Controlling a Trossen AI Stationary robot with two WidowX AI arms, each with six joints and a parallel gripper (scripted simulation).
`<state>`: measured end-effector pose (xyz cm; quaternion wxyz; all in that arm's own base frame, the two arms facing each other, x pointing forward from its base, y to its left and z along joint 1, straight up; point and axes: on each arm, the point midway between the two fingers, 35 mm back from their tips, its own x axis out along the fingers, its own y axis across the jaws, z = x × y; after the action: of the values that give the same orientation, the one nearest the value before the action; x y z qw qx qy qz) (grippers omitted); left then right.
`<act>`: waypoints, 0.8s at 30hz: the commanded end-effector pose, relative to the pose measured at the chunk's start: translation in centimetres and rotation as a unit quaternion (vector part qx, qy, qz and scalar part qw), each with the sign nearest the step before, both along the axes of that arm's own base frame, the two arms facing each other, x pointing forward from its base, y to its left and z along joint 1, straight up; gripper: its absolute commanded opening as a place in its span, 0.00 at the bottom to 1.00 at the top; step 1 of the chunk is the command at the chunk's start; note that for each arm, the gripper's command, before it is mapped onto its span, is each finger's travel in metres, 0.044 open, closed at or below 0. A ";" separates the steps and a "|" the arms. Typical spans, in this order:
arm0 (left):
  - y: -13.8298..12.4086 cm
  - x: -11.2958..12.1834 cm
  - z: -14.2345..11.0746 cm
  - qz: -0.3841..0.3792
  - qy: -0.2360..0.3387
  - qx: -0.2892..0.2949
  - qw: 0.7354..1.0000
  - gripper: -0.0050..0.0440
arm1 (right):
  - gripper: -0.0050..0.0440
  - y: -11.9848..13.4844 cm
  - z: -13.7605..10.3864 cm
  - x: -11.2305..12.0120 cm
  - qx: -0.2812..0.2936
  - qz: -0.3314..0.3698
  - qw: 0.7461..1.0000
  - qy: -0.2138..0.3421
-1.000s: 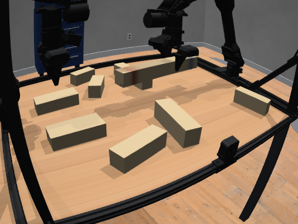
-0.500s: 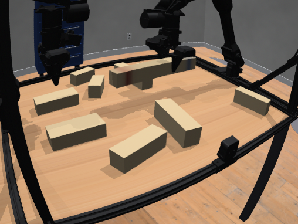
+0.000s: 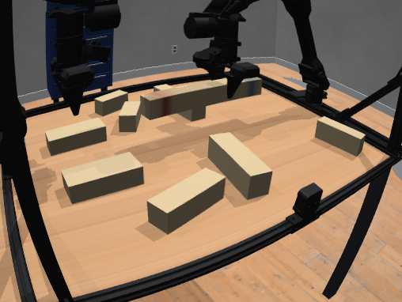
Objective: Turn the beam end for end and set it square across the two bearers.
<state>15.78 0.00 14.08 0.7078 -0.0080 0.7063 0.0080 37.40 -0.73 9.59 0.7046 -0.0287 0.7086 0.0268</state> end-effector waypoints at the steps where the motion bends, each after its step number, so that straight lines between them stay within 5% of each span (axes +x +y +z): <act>1: 0.0 0.0 0.0 0.001 0.001 0.000 1.000 1.00 | 0.10 0.1 0.1 0.5 0.001 -0.003 1.000 -0.003; 24: 0.0 0.0 0.0 0.001 0.001 0.000 1.000 1.00 | 0.10 0.7 -0.1 2.5 0.001 -0.020 1.000 -0.003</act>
<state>15.78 0.00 14.08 0.7078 -0.0080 0.7063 0.0080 39.46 -0.15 9.52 0.7051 -0.0166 0.7088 0.0146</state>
